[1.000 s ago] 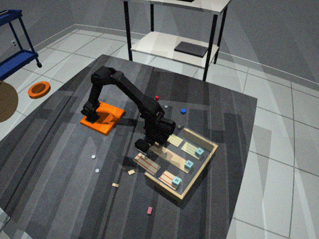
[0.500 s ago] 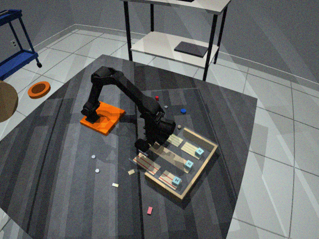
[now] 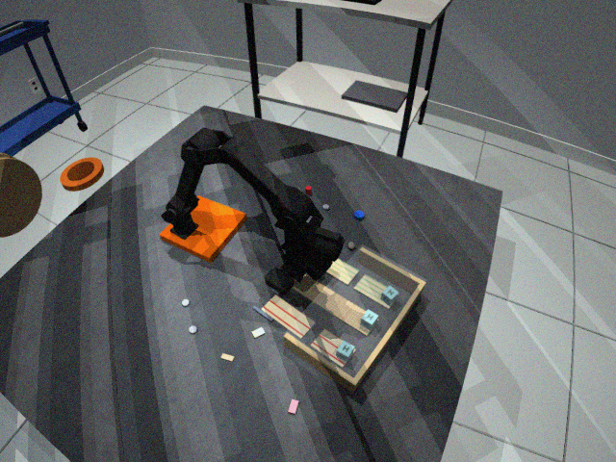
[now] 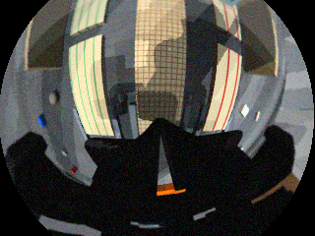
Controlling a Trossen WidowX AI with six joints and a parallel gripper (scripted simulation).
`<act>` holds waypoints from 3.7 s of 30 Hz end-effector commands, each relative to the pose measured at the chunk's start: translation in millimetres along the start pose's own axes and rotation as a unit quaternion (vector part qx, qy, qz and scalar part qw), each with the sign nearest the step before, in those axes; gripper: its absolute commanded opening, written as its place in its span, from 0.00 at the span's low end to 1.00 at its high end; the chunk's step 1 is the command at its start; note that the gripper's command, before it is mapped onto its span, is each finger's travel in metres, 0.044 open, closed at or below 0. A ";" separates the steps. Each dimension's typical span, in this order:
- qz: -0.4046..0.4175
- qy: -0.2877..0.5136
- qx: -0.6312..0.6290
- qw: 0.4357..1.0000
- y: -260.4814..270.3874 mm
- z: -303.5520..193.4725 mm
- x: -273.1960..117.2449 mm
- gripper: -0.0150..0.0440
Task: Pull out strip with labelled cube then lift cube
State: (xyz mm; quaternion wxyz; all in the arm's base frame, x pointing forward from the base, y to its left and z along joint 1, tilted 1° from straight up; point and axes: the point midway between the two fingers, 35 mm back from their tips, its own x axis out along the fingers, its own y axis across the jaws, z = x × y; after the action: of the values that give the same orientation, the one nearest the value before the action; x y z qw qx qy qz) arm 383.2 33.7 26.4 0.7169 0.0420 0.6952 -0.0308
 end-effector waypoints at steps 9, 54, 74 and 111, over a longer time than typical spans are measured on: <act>-0.001 -0.001 0.003 1.000 0.2 -5.6 2.4 0.25; -0.001 0.002 0.003 1.000 0.5 -74.9 5.7 0.25; -0.001 0.003 0.003 1.000 0.7 -105.1 6.1 0.25; 0.000 0.006 0.003 1.000 1.1 -160.5 6.3 0.25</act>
State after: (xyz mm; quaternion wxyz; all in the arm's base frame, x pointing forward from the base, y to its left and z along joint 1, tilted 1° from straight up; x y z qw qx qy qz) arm 236.4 51.5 20.4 0.7224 0.0459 0.6892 -0.0302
